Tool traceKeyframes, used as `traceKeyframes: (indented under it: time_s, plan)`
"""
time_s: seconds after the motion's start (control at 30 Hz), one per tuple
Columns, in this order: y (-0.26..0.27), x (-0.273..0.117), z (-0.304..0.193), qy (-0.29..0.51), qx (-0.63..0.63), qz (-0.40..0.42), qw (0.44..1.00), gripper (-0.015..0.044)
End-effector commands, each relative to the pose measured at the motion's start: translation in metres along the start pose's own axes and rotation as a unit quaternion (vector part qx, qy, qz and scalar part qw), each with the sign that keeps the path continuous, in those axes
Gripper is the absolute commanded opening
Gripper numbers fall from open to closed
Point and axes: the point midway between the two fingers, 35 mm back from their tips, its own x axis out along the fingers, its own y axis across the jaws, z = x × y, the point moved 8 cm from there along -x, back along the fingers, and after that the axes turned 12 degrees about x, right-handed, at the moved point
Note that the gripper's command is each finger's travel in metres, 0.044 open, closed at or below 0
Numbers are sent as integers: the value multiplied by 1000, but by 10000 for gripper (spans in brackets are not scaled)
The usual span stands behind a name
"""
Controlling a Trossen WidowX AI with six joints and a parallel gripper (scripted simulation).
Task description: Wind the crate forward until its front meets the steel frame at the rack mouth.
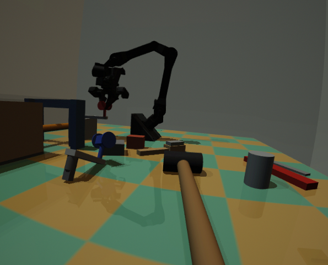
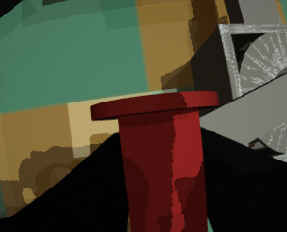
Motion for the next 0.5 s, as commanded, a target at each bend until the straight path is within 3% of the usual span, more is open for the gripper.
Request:
traceKeyframes:
  time_s: [0.0,0.47]
  plan:
    - [0,2,-2,0,3,1,1000,0]
    - [-4,-1,-7,1,3,0,1000,0]
